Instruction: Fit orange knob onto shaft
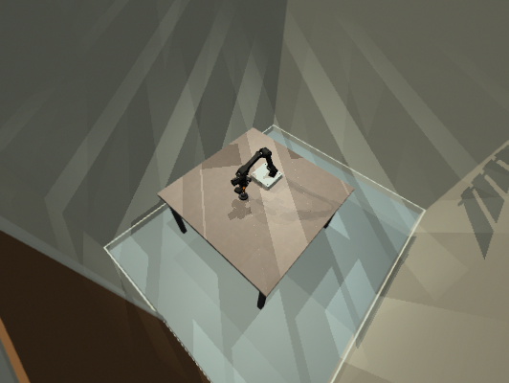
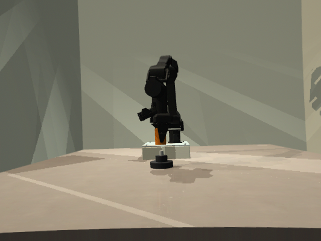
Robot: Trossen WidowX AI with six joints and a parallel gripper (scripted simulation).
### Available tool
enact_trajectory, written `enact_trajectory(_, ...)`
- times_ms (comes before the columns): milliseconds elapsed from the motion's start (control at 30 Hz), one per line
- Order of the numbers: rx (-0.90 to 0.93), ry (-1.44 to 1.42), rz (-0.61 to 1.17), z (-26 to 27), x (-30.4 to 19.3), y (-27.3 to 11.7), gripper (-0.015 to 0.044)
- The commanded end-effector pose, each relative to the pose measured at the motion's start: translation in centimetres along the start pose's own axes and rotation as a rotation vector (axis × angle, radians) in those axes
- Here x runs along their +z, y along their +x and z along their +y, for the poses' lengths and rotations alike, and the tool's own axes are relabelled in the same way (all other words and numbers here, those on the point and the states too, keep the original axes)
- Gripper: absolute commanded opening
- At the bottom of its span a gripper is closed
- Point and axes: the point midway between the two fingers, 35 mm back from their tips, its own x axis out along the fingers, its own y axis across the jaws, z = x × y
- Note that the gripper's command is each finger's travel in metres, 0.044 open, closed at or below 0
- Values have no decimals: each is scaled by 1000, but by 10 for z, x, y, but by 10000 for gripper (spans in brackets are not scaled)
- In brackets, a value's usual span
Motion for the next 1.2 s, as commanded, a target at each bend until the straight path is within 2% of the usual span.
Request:
enact_trajectory(0, 1, 11, 3, -1, -1, 7, 0)
enact_trajectory(200, 1, 11, 3, -2, -2, 23, 0)
enact_trajectory(1167, 1, 6, 3, -2, -1, 25, 0)
